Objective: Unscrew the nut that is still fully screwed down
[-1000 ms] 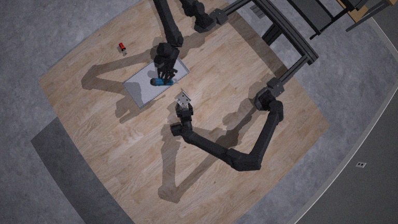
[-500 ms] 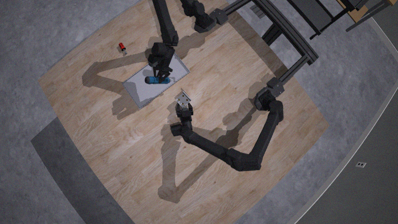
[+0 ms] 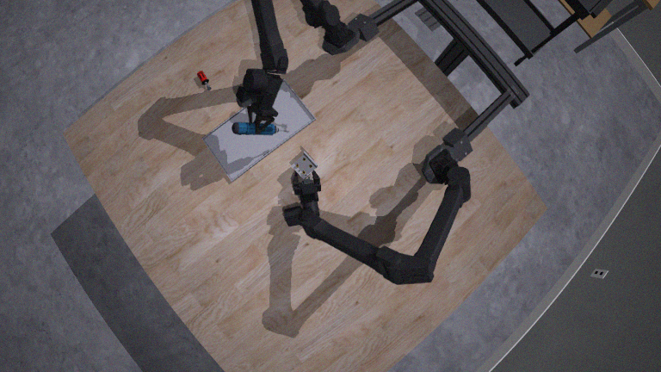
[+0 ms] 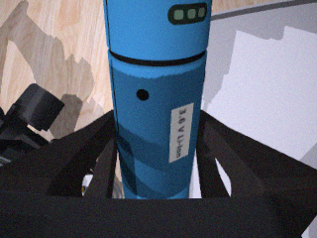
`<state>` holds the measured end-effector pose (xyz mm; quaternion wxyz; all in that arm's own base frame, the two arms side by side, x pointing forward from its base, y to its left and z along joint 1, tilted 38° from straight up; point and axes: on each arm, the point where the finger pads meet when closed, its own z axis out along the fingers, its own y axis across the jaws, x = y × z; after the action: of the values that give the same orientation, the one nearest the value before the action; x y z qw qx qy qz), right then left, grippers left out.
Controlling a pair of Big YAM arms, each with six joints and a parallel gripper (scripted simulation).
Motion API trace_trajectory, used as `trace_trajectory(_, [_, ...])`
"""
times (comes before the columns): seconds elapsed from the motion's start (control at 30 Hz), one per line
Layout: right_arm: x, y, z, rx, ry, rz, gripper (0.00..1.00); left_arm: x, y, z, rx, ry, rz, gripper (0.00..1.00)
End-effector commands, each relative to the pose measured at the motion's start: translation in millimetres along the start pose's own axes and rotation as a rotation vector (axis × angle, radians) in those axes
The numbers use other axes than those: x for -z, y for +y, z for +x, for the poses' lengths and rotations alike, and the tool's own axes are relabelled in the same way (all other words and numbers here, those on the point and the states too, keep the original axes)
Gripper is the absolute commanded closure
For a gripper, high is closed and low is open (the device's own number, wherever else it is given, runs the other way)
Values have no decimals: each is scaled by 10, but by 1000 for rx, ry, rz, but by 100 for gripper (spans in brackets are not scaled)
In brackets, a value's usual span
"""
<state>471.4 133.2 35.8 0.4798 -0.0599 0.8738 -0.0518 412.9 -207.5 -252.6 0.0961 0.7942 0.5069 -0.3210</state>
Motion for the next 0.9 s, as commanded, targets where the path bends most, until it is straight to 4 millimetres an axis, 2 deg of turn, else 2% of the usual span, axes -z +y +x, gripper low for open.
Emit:
trace_trajectory(0.0, [-51,-95,-419,-85,-52,20,58,-85,25,-141,-32,7,15,41])
trace_trajectory(0.3, [-42,-406,-472,-180,-9,79,58,-85,25,-141,-32,7,15,41])
trace_trajectory(0.37, [-7,-238,-479,-163,-11,49,58,-85,25,-141,-32,7,15,41])
trace_trajectory(0.47, [-7,-236,-479,-163,-11,48,58,-85,25,-141,-32,7,15,41])
trace_trajectory(0.53, [-31,-478,-481,-201,0,95,58,-85,25,-141,-32,7,15,41])
trace_trajectory(0.87, [25,-829,-523,-308,42,165,58,-85,25,-141,-32,7,15,41])
